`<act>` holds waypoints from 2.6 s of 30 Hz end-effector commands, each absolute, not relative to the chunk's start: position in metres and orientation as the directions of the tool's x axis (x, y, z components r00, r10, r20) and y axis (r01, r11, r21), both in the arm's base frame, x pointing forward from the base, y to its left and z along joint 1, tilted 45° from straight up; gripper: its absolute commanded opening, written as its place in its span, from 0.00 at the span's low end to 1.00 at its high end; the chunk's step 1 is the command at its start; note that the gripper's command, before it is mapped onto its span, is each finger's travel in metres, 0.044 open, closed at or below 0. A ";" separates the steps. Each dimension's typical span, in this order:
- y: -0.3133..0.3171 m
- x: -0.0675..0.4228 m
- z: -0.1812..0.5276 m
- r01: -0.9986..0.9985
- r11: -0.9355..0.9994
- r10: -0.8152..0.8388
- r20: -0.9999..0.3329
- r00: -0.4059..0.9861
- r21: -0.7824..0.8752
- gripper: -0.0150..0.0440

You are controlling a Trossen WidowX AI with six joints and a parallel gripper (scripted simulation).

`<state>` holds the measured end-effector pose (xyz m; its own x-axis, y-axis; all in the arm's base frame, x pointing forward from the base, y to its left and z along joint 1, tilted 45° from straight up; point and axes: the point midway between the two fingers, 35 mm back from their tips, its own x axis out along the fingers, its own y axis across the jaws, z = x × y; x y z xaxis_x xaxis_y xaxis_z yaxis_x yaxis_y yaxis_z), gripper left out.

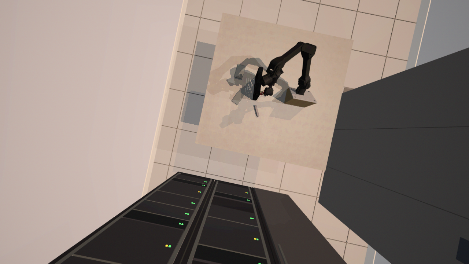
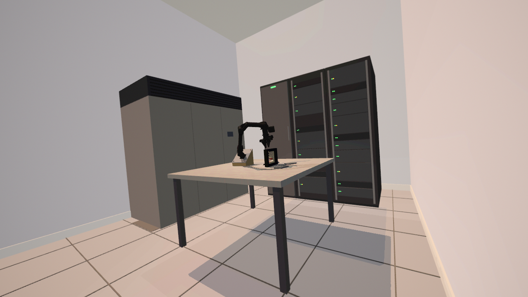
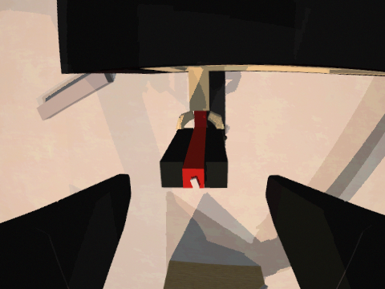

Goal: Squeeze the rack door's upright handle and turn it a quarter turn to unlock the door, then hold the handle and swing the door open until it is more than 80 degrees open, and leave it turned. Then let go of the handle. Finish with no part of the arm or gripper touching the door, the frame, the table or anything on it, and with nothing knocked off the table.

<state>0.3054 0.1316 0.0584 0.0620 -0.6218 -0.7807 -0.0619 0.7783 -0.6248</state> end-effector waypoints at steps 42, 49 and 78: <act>0.098 0.304 0.013 -0.103 0.713 -0.693 -0.720 0.049 -0.694 0.73; 0.090 0.303 0.006 -0.103 0.712 -0.693 -0.719 0.049 -0.694 0.73; 0.089 0.303 0.005 -0.223 0.694 -0.694 -0.719 0.049 -0.685 0.27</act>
